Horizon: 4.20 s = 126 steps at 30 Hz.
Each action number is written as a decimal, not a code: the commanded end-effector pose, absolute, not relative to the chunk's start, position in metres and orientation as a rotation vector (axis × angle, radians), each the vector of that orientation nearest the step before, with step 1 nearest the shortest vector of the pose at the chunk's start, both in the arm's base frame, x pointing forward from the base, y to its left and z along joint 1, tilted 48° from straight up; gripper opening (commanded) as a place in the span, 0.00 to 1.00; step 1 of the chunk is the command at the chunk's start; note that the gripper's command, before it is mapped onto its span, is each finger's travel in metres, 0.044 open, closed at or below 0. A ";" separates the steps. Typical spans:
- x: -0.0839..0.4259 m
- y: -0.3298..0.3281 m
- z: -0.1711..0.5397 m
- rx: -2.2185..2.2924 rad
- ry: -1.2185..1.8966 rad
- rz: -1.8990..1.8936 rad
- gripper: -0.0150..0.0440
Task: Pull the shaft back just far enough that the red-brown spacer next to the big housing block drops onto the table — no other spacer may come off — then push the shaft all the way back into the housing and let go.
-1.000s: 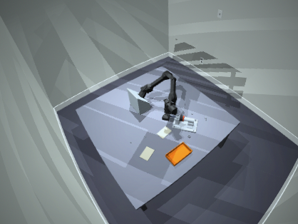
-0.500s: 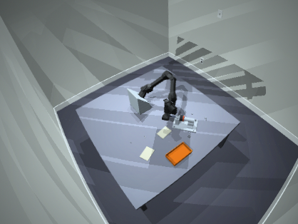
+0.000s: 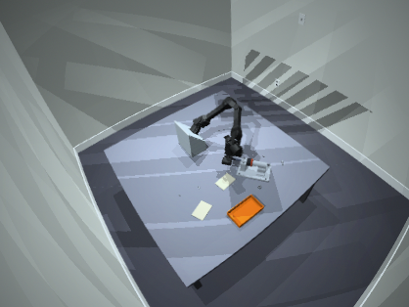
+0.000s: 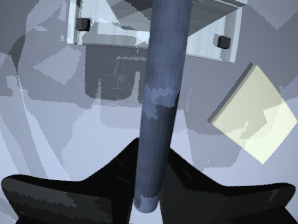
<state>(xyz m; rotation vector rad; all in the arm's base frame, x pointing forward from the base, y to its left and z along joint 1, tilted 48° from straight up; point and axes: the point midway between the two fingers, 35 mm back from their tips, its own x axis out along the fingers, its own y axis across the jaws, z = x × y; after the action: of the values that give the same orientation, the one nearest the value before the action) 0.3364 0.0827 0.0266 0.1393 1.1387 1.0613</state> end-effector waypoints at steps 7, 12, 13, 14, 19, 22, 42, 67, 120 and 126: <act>0.333 0.081 0.025 0.139 1.144 1.061 0.25; 0.333 0.081 0.024 0.139 1.144 1.061 0.25; 0.333 0.081 0.024 0.139 1.144 1.061 0.25; 0.333 0.081 0.024 0.139 1.144 1.061 0.25; 0.332 0.081 0.024 0.139 1.144 1.061 0.25; 0.332 0.081 0.024 0.139 1.144 1.061 0.25; 0.330 0.080 0.022 0.139 1.144 1.060 0.25; 0.327 0.078 0.021 0.139 1.144 1.060 0.25; 0.322 0.075 0.017 0.139 1.144 1.060 0.25; 0.321 0.075 0.017 0.139 1.144 1.060 0.25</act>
<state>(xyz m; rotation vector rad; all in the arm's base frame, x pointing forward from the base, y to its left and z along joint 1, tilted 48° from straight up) 0.3239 0.0755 0.0191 0.1395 1.1364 1.0606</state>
